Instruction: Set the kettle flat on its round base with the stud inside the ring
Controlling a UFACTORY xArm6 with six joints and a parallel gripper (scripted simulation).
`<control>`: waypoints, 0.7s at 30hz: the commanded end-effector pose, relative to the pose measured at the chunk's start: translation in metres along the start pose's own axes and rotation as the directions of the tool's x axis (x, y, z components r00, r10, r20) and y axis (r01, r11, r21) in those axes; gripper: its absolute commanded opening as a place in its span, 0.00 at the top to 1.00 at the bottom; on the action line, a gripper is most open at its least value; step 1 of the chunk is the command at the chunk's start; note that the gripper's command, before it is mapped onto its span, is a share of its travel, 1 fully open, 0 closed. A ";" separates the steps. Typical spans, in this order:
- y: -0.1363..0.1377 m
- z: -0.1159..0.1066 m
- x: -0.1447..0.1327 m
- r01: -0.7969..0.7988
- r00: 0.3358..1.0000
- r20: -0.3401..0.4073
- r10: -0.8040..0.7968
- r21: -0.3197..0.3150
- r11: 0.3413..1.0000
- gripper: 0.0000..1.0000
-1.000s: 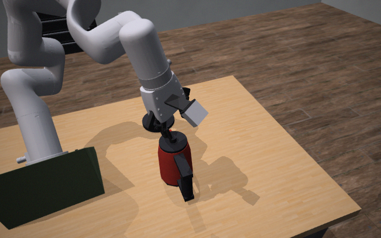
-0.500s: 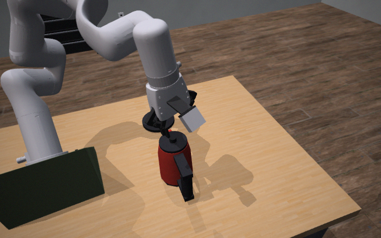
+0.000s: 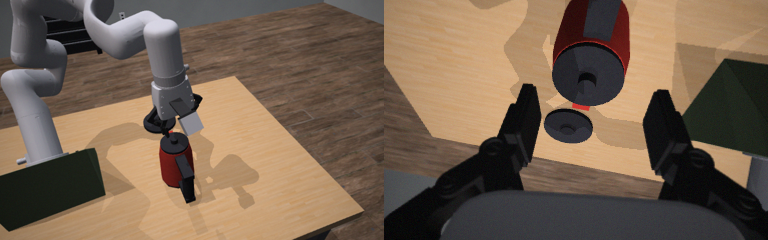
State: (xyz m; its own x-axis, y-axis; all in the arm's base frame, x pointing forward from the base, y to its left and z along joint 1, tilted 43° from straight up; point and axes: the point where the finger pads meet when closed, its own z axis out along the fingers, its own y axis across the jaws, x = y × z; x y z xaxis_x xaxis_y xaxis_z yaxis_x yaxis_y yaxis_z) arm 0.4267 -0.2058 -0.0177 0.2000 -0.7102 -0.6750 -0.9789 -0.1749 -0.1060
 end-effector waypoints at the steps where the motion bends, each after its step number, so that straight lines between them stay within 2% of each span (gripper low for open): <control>1: -0.001 -0.001 -0.001 -0.039 0.999 0.000 0.039 -0.016 0.999 0.19; 21: -0.002 0.002 -0.003 -0.127 0.992 -0.001 0.127 -0.055 0.990 0.19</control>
State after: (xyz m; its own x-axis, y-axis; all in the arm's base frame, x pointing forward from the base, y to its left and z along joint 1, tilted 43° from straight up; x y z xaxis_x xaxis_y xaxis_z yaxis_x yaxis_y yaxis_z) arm 0.4267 -0.2004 -0.0184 0.0834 -0.7240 -0.6848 -0.9919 -0.1264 0.0129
